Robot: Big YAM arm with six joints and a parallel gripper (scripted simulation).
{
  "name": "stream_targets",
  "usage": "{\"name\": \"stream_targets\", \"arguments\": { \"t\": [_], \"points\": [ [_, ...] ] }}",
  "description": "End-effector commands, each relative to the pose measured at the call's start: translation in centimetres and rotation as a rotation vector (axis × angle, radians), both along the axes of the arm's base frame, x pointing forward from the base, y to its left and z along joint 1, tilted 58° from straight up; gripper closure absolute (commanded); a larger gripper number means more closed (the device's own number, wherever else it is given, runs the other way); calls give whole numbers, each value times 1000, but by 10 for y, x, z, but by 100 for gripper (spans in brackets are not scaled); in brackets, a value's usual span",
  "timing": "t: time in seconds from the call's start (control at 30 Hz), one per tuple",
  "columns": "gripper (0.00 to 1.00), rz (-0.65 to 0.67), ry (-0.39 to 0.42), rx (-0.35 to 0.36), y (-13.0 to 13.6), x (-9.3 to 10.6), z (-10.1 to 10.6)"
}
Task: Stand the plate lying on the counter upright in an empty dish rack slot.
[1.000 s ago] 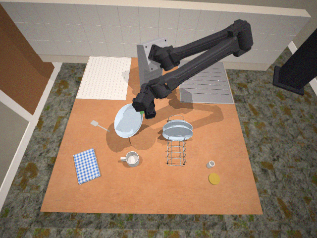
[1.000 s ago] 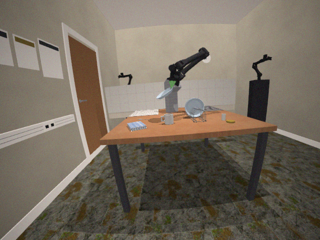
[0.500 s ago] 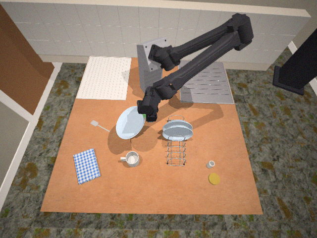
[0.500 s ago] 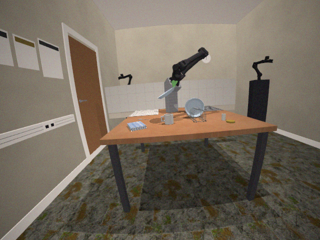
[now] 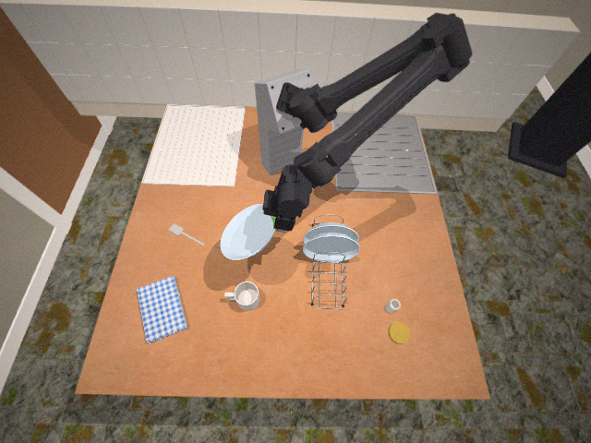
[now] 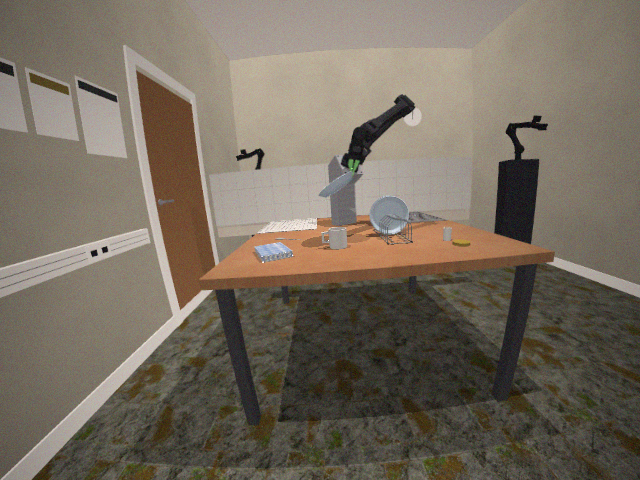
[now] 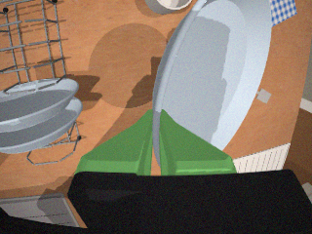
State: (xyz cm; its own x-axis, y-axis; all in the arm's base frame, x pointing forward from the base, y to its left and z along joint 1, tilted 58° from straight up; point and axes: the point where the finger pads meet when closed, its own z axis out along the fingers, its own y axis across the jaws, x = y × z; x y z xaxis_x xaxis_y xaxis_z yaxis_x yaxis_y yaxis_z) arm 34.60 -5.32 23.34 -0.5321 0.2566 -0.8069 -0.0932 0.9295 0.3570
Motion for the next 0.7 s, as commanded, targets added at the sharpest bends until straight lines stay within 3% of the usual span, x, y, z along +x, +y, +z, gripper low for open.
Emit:
{"name": "stream_targets", "arguments": {
  "t": [0.0, 0.67],
  "points": [
    [100, -68, -77, 28, -6, 12, 44],
    [100, -213, -130, 308, 17, 14, 89]
  ]
}}
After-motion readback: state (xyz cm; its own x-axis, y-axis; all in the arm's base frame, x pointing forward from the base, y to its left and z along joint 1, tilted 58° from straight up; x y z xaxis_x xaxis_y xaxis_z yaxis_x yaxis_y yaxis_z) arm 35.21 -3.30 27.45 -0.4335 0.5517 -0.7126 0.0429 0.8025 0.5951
